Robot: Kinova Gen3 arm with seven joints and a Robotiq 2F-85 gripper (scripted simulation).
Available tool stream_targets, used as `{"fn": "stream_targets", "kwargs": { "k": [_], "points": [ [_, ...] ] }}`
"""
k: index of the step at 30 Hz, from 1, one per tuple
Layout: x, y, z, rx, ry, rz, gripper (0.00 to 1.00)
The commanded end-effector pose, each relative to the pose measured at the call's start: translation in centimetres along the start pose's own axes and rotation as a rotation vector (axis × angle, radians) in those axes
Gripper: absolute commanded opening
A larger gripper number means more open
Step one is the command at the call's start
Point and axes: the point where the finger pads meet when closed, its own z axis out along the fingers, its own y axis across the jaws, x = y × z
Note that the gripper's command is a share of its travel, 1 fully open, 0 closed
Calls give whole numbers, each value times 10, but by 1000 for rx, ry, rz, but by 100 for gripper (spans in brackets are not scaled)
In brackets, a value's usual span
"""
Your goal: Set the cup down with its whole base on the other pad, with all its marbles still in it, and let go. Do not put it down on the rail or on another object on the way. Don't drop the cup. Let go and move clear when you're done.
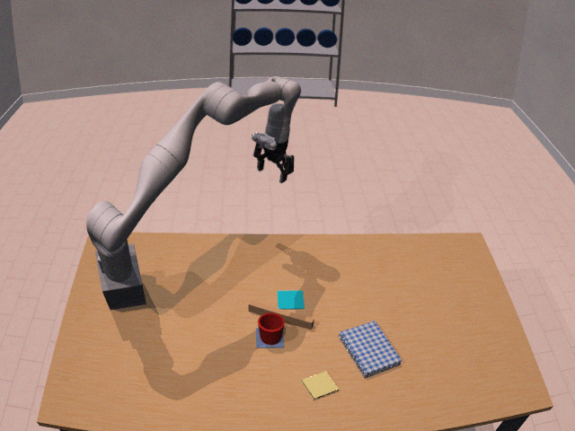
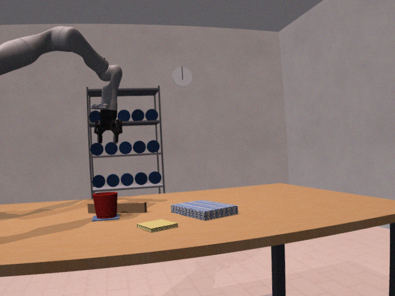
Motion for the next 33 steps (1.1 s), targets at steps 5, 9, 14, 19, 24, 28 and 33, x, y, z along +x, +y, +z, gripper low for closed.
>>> {"fn": "stream_targets", "kwargs": {
  "k": [5,9,14,19,24,28,33],
  "points": [
    [-1,0,-2,0,-3,0,100],
    [-1,0,-2,0,-3,0,100],
    [-1,0,-2,0,-3,0,100],
    [-1,0,-2,0,-3,-1,0],
    [-1,-13,0,12,-10,-7,0],
    [3,-33,4,25,-14,-10,0],
    [11,-67,12,45,-21,-19,0]
  ]
}}
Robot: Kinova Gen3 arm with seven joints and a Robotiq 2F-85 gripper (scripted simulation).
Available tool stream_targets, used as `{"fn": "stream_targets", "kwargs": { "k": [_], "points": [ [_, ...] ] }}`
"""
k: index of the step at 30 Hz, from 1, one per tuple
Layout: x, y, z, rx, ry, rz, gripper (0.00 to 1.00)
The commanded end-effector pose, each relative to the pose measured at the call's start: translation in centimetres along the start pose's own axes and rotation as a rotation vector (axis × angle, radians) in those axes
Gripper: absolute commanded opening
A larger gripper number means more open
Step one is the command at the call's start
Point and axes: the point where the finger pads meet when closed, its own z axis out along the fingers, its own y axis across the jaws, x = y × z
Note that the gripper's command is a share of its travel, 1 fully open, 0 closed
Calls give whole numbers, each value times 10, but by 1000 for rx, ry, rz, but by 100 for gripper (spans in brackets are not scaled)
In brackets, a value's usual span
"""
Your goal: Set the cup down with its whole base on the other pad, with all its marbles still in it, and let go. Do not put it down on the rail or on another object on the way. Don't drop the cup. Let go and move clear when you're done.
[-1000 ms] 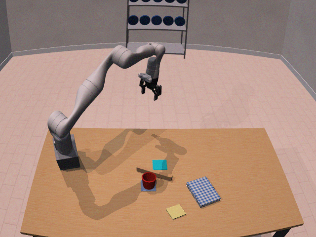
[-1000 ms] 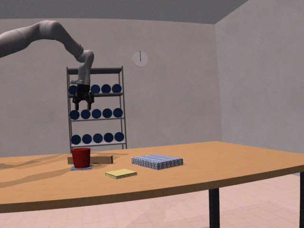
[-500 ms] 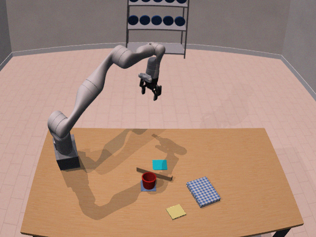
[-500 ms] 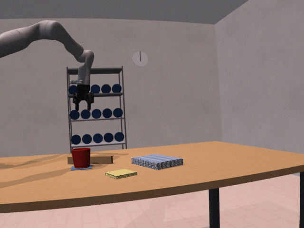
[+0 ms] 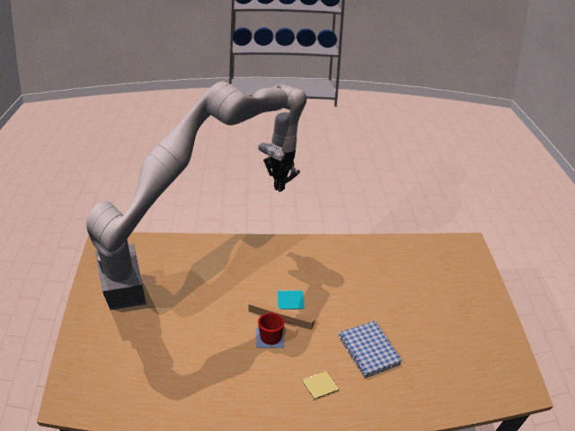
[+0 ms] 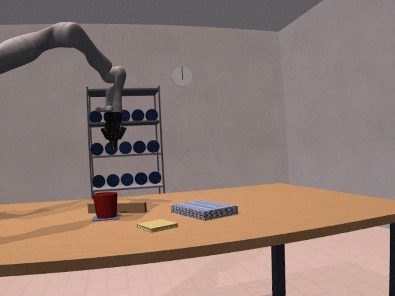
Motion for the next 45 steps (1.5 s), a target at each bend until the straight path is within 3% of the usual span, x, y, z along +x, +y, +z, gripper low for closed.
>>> {"fn": "stream_targets", "kwargs": {
  "k": [1,8,15,16,18,23,28,33,35,41,45],
  "points": [
    [2,-23,-1,11,-15,4,0],
    [40,-107,23,59,-23,-34,0],
    [112,-195,54,101,-19,-100,0],
    [124,-205,58,105,-18,-112,0],
    [124,-205,58,105,-18,-112,0],
    [197,-251,80,108,-13,-173,0],
    [263,-269,95,92,-16,-214,0],
    [314,-271,105,69,-24,-257,0],
    [314,-271,105,69,-24,-257,0],
    [351,-266,110,47,-25,-286,0],
    [360,-264,111,41,-24,-293,0]
  ]
}}
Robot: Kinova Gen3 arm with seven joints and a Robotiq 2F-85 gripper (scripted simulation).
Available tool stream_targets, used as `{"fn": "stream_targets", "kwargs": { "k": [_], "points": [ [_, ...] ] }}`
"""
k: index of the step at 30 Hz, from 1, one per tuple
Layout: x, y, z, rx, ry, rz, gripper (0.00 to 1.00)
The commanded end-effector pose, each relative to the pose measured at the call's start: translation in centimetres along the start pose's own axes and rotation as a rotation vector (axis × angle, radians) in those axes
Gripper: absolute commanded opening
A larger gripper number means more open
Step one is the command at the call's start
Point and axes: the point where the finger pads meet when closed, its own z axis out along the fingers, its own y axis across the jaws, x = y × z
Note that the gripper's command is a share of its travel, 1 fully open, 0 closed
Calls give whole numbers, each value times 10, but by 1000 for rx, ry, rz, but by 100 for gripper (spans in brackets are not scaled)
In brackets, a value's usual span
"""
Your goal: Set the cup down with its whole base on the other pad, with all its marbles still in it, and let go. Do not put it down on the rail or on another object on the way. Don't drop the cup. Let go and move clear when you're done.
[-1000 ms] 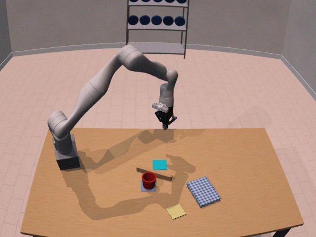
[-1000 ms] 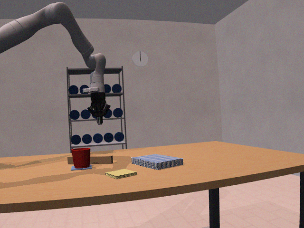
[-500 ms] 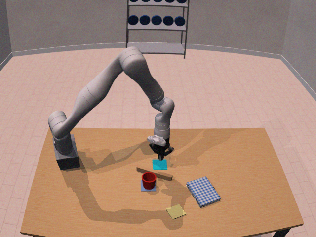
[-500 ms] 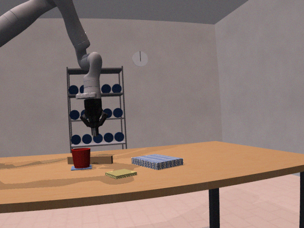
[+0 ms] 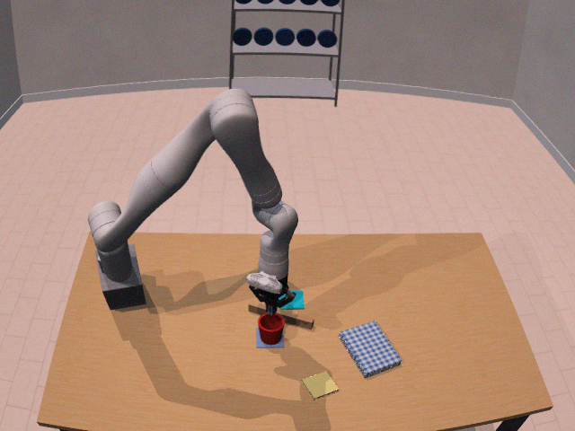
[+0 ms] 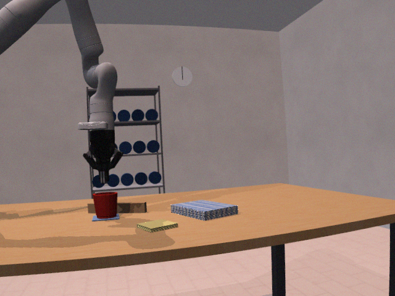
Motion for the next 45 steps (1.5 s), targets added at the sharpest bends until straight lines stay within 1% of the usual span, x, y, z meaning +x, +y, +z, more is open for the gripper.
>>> {"fn": "stream_targets", "kwargs": {
  "k": [1,15,16,45],
  "points": [
    [10,-2,-2,3,-9,-4,0],
    [9,-3,-2,6,-11,-3,0],
    [9,-3,-2,6,-11,-3,100],
    [9,-3,-2,6,-11,-3,100]
  ]
}}
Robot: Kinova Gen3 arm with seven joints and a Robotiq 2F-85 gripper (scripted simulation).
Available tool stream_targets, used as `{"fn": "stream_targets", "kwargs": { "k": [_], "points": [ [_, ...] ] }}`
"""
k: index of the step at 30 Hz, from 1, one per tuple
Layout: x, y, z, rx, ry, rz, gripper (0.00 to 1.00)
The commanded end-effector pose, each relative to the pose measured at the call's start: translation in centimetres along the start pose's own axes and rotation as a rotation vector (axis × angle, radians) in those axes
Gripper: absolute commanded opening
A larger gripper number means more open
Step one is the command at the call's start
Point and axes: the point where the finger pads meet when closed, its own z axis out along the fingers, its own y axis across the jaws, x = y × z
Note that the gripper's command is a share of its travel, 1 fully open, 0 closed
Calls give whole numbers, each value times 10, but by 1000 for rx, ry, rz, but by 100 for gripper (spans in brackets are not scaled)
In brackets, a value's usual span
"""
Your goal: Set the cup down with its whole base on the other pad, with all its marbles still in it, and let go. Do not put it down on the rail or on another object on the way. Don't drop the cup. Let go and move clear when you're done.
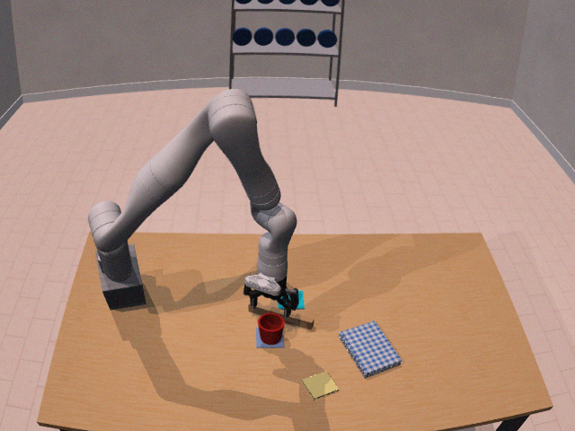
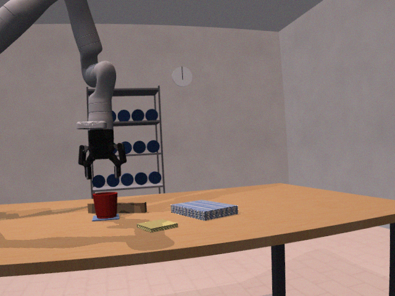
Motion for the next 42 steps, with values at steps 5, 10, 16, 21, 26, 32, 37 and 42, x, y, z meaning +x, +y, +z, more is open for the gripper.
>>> {"fn": "stream_targets", "kwargs": {
  "k": [5,10,16,21,26,32,37,42],
  "points": [
    [1,-4,-1,8,-5,-8,100],
    [1,-4,0,8,-5,-8,100],
    [1,-4,2,8,-5,-8,100],
    [0,-4,13,6,-3,-10,100],
    [-2,-5,28,8,-10,-10,100],
    [0,-5,42,6,-3,-10,100],
    [-2,-7,60,7,-8,-10,100],
    [-1,-7,74,5,-4,-10,100]
  ]
}}
